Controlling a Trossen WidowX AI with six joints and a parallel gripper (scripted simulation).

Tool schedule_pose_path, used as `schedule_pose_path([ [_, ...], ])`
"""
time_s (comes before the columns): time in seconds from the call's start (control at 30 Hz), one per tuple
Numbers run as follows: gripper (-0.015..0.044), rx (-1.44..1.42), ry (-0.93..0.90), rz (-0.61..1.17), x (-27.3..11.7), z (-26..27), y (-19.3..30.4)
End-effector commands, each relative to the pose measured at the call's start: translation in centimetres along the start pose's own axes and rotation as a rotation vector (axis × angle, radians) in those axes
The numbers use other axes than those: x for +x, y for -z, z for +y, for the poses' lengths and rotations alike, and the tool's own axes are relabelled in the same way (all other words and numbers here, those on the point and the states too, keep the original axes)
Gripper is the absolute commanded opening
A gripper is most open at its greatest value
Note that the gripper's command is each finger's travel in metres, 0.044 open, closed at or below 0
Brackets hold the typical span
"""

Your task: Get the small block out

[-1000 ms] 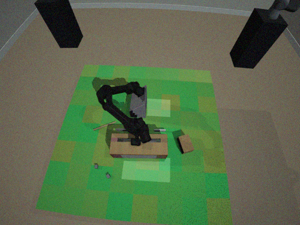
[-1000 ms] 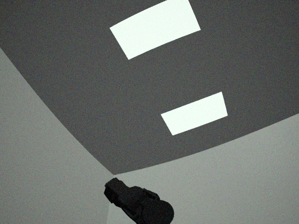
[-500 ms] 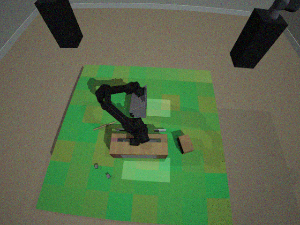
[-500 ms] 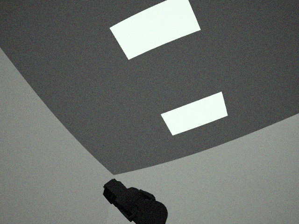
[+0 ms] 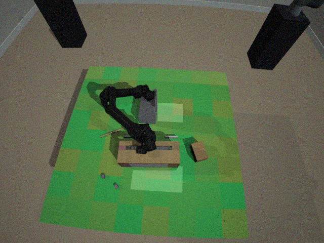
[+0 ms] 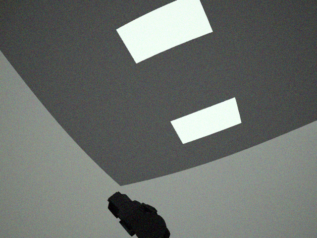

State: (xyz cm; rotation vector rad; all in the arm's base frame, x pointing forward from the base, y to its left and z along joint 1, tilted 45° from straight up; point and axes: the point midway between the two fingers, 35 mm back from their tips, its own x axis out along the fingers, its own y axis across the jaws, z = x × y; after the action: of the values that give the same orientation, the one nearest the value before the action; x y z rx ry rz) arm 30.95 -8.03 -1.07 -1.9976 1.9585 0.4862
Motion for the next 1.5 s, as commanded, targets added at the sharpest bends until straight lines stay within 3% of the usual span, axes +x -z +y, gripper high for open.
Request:
schedule_pose_path([
  [0.0,0.0400,0.007,0.001,0.004,0.2,-0.1,0.6],
  [1.47,0.0400,0.006,0.001,0.005,0.6,0.1,1.7],
])
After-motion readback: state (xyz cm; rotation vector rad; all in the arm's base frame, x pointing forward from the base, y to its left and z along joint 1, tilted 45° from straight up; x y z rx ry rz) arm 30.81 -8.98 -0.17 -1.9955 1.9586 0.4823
